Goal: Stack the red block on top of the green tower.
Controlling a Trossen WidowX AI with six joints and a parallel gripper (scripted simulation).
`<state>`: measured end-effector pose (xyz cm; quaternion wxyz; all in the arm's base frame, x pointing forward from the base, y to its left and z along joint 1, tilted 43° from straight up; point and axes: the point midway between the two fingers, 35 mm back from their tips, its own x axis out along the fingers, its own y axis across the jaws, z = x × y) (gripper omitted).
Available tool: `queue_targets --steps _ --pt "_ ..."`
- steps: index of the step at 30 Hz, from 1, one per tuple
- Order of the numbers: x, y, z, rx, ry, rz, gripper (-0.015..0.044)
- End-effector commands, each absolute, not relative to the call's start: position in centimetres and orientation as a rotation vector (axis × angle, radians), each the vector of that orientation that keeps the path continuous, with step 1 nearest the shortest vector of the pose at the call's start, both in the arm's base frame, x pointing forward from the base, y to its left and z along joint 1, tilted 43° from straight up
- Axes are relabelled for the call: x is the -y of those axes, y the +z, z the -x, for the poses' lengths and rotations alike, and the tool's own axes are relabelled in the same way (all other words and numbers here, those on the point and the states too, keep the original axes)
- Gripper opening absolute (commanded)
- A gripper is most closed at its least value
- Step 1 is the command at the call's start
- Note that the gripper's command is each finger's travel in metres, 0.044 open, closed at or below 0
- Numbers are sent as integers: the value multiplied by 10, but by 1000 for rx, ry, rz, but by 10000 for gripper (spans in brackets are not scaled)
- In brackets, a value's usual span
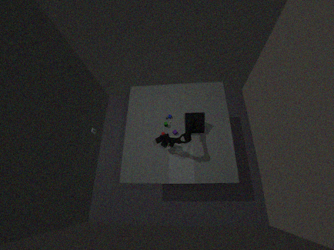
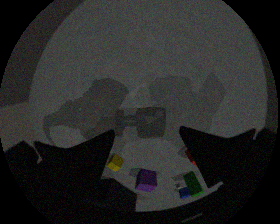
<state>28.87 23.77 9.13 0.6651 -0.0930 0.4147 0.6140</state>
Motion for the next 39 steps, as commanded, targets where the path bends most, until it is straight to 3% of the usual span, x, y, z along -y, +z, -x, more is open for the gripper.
queue_targets --steps 1,13,39 --pt "-208 81 -311 -1048 1258 106 440" --pt "-116 49 -355 -1324 910 -242 440" --pt "-155 5 -354 -1327 906 -249 440"
